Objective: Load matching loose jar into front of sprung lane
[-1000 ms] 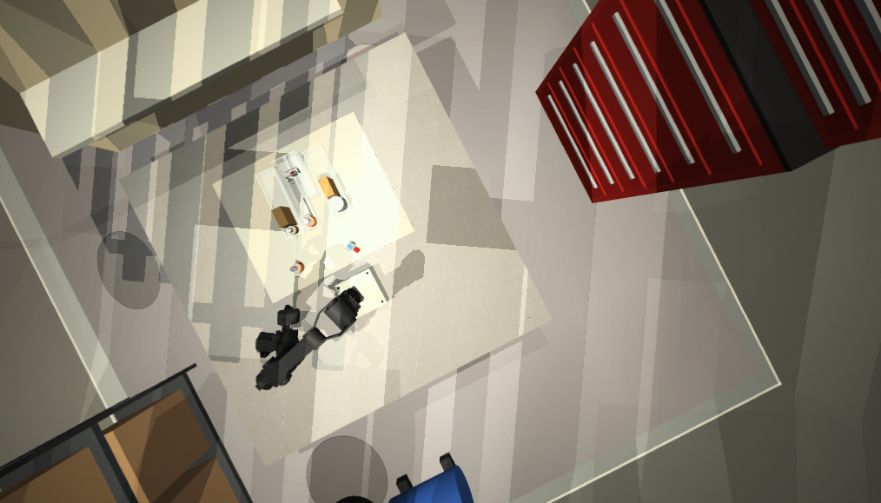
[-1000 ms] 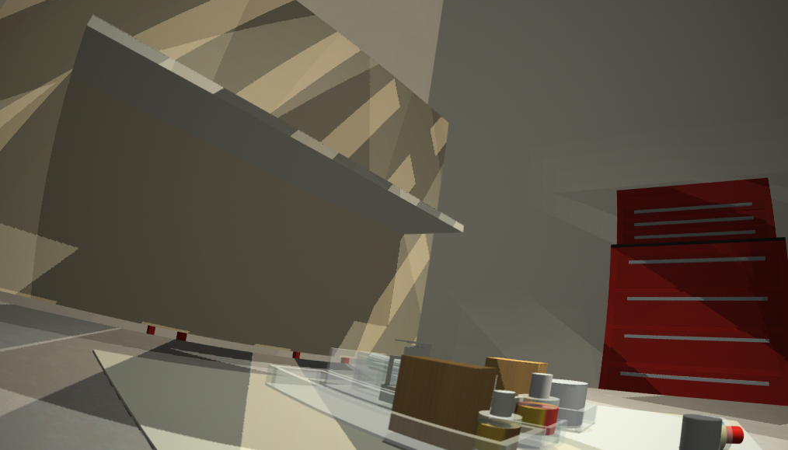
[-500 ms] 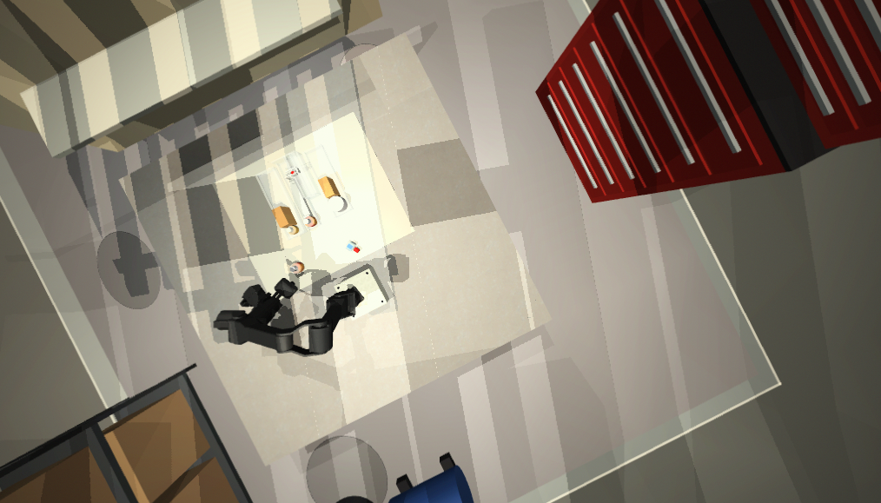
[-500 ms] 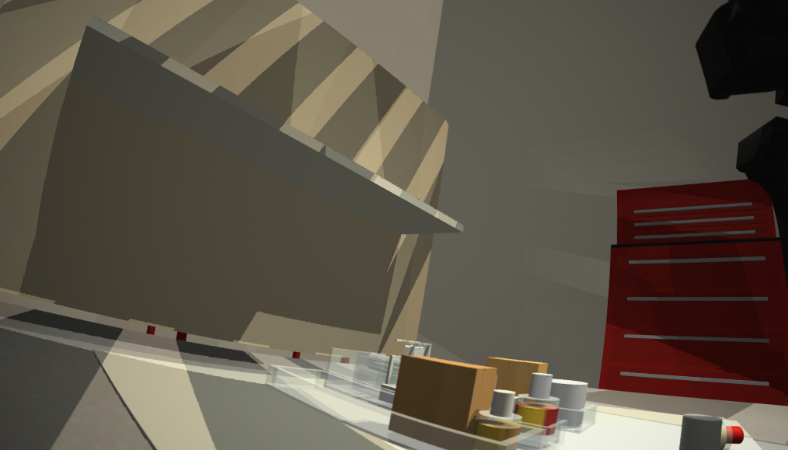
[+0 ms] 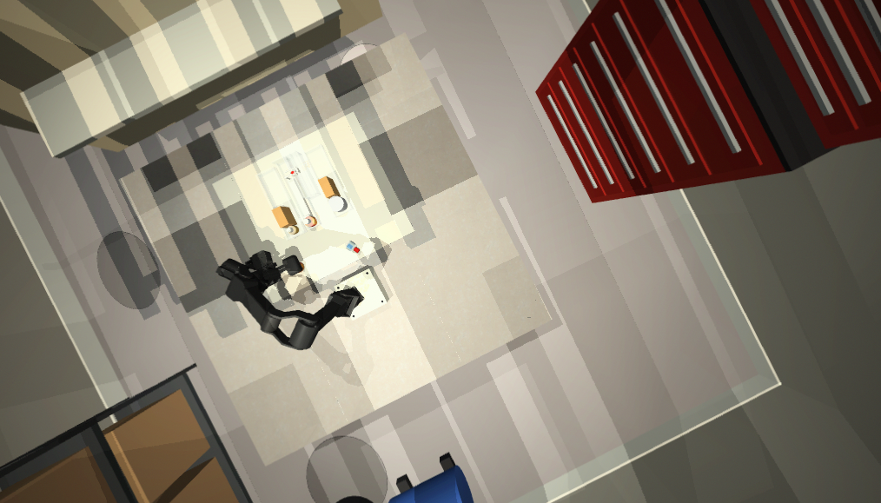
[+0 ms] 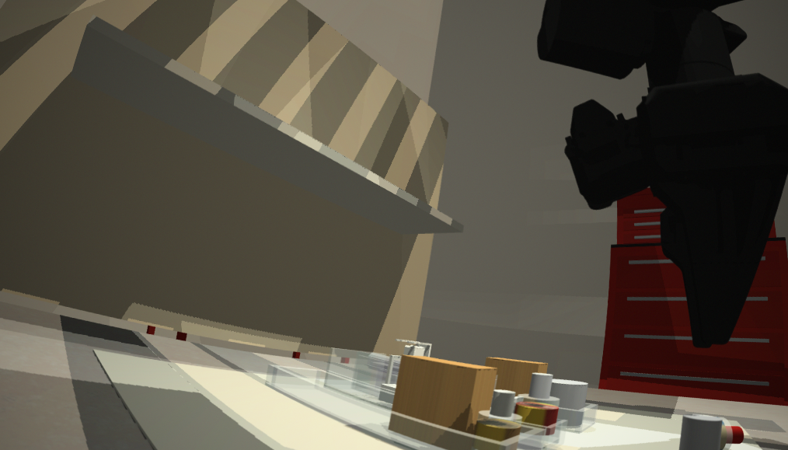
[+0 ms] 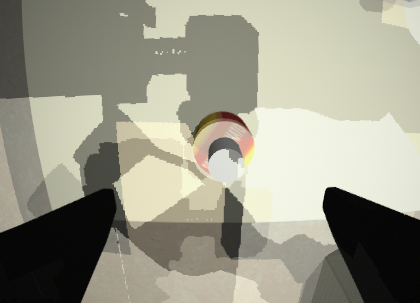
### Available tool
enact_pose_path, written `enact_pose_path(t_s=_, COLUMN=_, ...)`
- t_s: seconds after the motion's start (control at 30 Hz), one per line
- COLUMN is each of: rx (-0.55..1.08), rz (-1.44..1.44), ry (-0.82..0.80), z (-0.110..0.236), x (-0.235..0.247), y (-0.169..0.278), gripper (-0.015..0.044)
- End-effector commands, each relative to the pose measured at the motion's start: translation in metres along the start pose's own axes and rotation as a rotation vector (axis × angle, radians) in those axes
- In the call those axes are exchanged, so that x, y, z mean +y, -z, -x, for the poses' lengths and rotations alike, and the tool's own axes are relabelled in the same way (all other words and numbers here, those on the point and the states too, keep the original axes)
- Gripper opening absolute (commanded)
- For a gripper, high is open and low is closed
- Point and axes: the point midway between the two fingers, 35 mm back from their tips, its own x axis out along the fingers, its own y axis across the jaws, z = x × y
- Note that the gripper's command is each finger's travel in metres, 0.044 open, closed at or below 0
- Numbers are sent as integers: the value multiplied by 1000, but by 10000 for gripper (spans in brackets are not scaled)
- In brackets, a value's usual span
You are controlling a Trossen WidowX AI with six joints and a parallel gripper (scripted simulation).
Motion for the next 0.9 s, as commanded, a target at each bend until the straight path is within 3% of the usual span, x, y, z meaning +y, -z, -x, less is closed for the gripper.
enact_pose_path(t_s=0.0, rx=15, rz=-4, ry=1, z=-26, x=-3, y=0, gripper=440)
enact_pose_path(t_s=0.87, rx=15, rz=-4, ry=1, z=-62, x=-4, y=0, gripper=440)
